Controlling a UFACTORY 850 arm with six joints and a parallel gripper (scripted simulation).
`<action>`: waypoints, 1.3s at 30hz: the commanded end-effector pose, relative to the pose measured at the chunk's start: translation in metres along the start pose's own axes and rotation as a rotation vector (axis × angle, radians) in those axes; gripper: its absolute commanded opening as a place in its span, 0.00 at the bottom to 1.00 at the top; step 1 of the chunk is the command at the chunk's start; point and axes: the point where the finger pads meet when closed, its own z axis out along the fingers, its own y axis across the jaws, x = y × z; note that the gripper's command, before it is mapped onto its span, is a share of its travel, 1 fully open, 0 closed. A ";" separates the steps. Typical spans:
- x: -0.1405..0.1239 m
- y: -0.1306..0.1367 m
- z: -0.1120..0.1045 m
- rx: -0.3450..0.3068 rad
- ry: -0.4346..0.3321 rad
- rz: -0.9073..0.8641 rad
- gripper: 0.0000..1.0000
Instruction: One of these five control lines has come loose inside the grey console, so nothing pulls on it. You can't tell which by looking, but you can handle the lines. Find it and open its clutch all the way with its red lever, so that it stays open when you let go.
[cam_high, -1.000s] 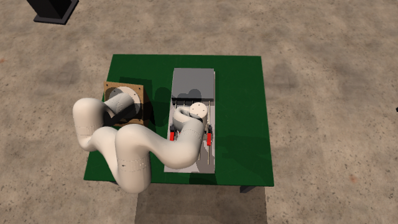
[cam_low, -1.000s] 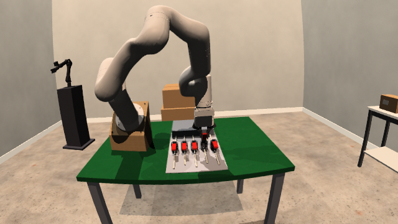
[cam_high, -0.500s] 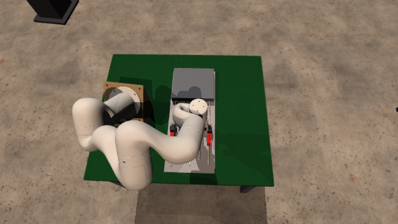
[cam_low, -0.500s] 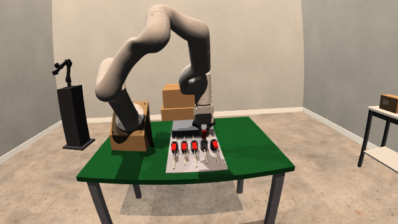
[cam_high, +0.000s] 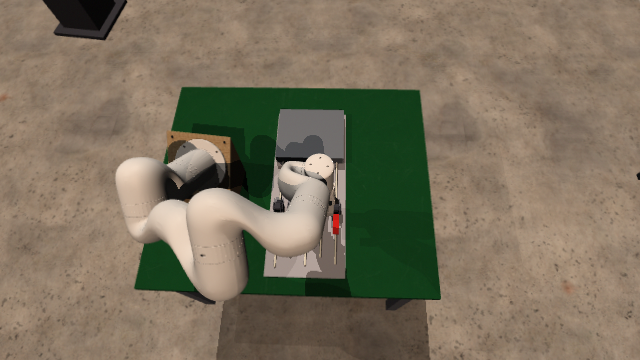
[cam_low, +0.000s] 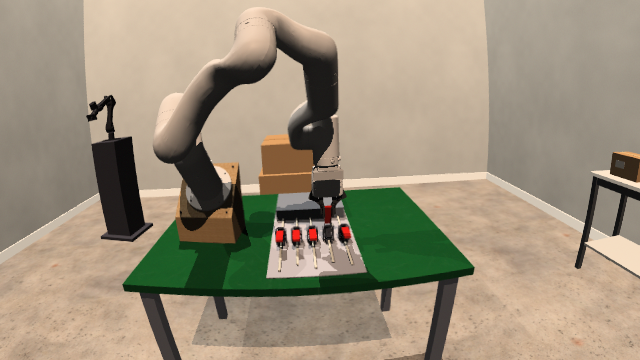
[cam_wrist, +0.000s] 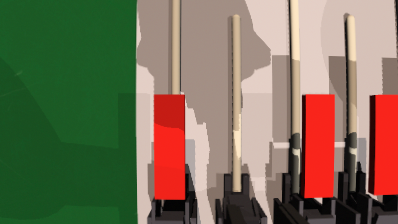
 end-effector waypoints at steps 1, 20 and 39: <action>-0.007 0.000 -0.002 0.000 -0.001 0.000 0.00; -0.026 0.000 -0.002 0.000 -0.001 0.000 0.00; -0.044 0.000 0.001 0.000 -0.001 0.000 0.00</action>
